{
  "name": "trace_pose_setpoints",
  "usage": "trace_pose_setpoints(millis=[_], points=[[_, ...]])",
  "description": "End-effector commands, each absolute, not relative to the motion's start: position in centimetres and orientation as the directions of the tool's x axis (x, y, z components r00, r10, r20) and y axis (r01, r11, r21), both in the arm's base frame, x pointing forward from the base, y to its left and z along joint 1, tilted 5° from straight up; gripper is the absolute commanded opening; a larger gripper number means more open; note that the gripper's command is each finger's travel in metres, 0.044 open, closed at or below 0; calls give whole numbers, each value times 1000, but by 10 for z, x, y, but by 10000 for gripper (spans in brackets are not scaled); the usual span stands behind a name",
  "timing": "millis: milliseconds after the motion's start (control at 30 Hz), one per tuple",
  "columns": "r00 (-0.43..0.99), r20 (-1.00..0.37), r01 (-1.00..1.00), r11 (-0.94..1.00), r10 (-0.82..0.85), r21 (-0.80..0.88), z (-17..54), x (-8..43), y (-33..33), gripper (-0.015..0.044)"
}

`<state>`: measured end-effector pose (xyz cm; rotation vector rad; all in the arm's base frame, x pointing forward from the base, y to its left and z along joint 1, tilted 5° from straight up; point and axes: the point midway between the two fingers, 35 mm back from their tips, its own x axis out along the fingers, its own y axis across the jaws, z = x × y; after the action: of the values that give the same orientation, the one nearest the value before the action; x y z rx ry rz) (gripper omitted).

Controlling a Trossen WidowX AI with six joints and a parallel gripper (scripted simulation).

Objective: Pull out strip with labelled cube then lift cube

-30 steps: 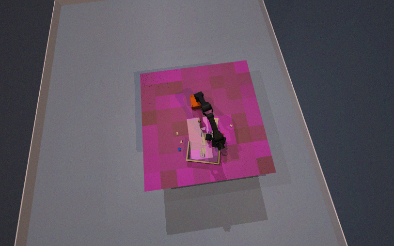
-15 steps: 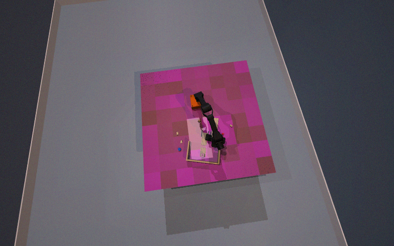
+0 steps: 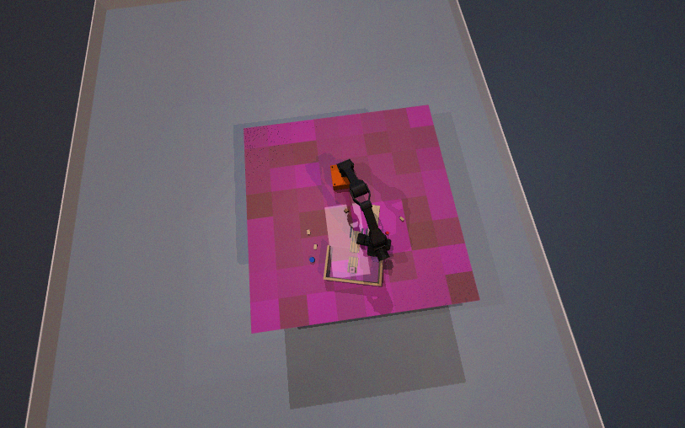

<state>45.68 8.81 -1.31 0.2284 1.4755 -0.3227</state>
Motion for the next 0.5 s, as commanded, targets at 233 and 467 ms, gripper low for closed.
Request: trace_pose_setpoints(millis=[233,467], points=[[66,-995,349,936,-72,-45,-12,457,88,46],[64,-995,348,936,-73,-46,0,441,86,0]])
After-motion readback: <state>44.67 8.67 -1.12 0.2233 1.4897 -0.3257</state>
